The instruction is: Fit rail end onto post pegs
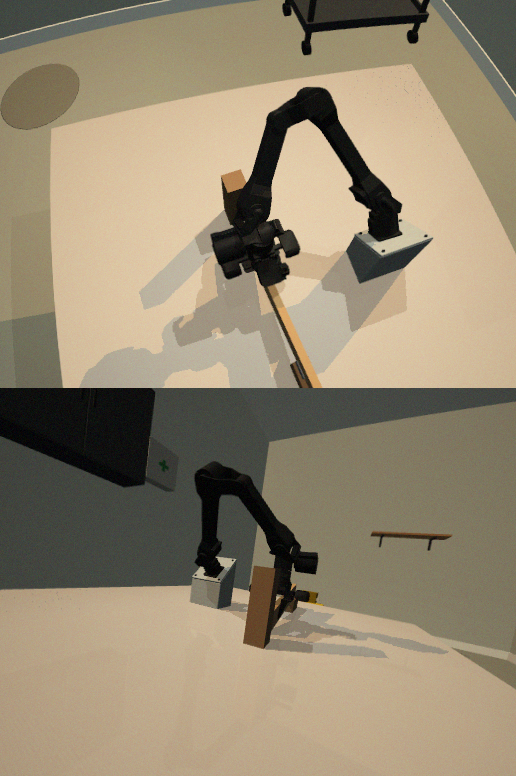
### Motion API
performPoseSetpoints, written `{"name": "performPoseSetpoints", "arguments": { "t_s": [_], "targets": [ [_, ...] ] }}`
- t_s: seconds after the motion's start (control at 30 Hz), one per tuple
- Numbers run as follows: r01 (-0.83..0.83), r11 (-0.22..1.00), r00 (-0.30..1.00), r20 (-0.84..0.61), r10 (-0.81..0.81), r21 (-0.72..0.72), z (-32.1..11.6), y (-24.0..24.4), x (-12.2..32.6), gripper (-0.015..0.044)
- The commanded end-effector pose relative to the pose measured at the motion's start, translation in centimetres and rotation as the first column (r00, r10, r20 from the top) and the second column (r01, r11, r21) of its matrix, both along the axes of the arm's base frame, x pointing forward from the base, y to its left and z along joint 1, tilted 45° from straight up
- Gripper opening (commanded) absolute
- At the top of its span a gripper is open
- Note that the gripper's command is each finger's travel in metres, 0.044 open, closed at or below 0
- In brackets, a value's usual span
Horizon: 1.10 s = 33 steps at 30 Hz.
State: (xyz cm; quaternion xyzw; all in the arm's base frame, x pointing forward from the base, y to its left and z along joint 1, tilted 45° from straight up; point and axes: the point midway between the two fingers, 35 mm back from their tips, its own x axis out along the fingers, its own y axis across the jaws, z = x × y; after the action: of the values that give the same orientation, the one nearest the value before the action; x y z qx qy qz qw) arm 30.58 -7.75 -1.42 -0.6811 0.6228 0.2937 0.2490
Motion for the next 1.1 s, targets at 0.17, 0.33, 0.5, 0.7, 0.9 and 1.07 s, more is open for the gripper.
{"name": "performPoseSetpoints", "arguments": {
  "t_s": [0.17, 0.33, 0.5, 0.7, 0.9, 1.07],
  "targets": [
    [-0.001, 1.0, 1.0, -0.001, 0.001, -0.005, 0.3, 0.3, 0.0, 0.0],
    [-0.001, 1.0, 1.0, -0.001, 0.001, -0.005, 0.5, 0.5, 0.0, 0.0],
    [-0.001, 1.0, 1.0, -0.001, 0.001, -0.005, 0.6, 0.7, 0.0, 0.0],
    [-0.001, 1.0, 1.0, -0.001, 0.001, -0.005, 0.8, 0.9, 0.0, 0.0],
    [-0.001, 1.0, 1.0, -0.001, 0.001, -0.005, 1.1, 1.1, 0.0, 0.0],
    [-0.001, 1.0, 1.0, -0.001, 0.001, -0.005, 1.2, 1.3, 0.1, 0.0]
  ]
}}
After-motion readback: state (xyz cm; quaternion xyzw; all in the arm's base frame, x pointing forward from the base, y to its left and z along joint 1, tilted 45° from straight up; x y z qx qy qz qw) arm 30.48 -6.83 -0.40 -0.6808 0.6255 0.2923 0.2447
